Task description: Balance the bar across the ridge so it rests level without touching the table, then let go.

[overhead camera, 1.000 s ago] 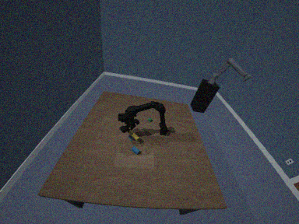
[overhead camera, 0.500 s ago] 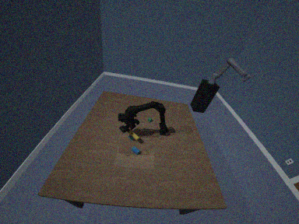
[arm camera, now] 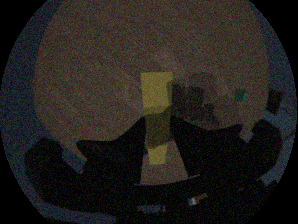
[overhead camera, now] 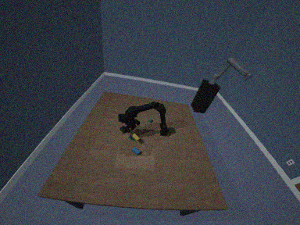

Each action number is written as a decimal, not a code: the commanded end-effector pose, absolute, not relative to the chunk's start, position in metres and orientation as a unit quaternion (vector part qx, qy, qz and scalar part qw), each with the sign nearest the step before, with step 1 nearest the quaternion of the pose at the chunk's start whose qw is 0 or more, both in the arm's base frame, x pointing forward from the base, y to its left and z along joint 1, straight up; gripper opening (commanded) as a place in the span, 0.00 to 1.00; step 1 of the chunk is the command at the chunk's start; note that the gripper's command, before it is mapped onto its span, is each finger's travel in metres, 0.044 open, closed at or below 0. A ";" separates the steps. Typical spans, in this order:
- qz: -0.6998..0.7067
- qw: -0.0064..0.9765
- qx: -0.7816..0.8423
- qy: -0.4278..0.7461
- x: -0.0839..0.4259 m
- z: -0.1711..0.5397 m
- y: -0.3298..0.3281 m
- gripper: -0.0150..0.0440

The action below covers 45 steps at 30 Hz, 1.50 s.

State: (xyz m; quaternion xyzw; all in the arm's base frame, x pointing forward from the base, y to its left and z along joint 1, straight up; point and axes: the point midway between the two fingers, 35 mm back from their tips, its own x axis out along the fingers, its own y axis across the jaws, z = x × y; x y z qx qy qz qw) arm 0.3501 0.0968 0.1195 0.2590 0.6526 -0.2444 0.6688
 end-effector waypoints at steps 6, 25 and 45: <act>-0.247 0.668 0.259 0.652 0.350 0.119 0.096 0.25; -0.244 0.669 0.259 0.653 0.350 0.119 0.097 0.25; -0.244 0.669 0.259 0.653 0.350 0.119 0.097 0.54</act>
